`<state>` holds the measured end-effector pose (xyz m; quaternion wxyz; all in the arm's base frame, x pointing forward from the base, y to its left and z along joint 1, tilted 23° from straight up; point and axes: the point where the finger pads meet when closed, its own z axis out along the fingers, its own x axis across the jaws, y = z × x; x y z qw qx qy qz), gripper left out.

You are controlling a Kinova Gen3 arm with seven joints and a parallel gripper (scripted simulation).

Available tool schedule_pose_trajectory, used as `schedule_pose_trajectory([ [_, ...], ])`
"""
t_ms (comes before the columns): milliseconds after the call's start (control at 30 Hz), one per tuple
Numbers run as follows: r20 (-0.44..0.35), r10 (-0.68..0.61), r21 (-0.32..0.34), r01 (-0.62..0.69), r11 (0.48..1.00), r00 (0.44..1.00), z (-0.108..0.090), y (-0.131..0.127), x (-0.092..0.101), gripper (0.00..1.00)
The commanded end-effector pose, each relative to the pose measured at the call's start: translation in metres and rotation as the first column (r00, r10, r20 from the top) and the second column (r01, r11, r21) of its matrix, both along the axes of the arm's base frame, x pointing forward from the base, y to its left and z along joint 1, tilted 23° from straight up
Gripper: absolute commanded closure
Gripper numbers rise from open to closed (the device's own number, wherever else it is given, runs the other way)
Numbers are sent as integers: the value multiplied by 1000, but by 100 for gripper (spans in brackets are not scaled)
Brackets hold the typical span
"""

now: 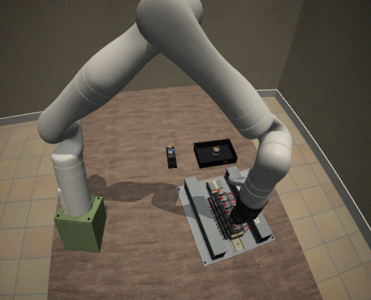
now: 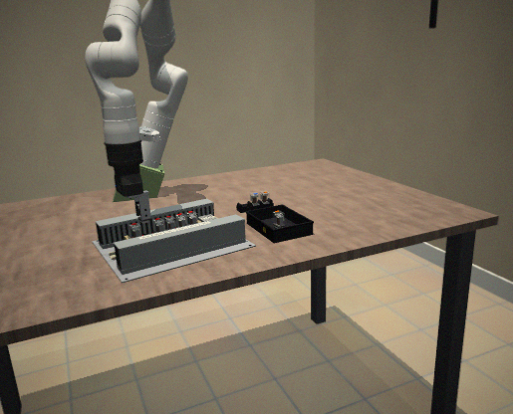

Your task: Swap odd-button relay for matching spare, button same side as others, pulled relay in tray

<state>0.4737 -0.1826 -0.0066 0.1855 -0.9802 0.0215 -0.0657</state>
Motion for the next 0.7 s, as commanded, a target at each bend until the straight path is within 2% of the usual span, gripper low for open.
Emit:
schedule_pose_trajectory([
  [0,0,0,3,0,1000,1000,-3,4,1,100],
  [667,1,-1,0,1,1000,1000,-9,3,2,100],
])
